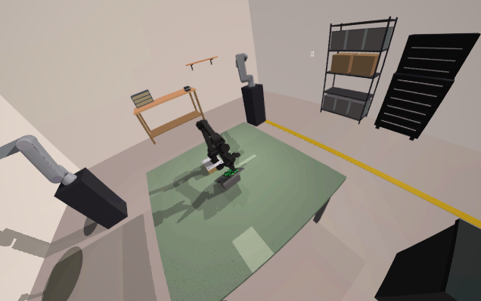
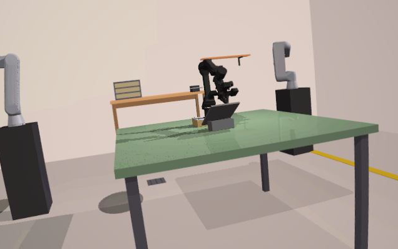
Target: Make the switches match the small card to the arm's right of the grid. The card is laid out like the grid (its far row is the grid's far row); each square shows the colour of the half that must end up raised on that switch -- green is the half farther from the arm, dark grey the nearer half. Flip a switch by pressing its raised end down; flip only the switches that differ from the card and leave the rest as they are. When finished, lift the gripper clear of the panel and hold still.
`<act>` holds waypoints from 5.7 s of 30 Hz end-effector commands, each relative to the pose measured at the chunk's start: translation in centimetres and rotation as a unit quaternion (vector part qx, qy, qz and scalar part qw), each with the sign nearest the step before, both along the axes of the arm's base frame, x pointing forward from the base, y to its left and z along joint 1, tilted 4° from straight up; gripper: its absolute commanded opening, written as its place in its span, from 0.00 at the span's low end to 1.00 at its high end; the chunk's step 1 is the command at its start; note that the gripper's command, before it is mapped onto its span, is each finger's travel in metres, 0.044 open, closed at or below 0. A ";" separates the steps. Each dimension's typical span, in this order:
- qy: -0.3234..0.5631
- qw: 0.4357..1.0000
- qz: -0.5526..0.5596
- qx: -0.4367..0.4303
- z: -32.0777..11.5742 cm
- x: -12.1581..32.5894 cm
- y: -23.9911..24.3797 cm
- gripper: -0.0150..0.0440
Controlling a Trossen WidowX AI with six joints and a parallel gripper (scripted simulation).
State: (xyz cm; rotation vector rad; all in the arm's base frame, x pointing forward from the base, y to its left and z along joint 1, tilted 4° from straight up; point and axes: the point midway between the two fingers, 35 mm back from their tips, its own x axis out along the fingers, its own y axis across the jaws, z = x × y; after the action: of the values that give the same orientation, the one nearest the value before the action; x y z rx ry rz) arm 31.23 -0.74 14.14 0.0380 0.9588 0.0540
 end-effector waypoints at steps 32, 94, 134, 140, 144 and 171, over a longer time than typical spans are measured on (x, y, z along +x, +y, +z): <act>0.001 1.000 -0.003 -0.002 2.0 -1.6 -4.5 0.25; 0.001 1.000 -0.003 -0.002 -0.1 -0.1 -4.4 0.25; -0.011 1.000 -0.004 -0.002 4.7 -3.9 -4.6 0.25; -0.009 1.000 -0.004 -0.001 2.5 -7.0 -2.5 0.25; -0.009 1.000 -0.004 -0.001 2.3 -6.9 -2.5 0.25; 0.002 1.000 -0.003 -0.001 -2.2 -3.5 -2.2 0.25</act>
State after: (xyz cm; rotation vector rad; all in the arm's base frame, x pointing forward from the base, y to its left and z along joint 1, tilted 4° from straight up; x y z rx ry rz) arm 27.52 -2.91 12.55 0.0351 0.9571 0.0520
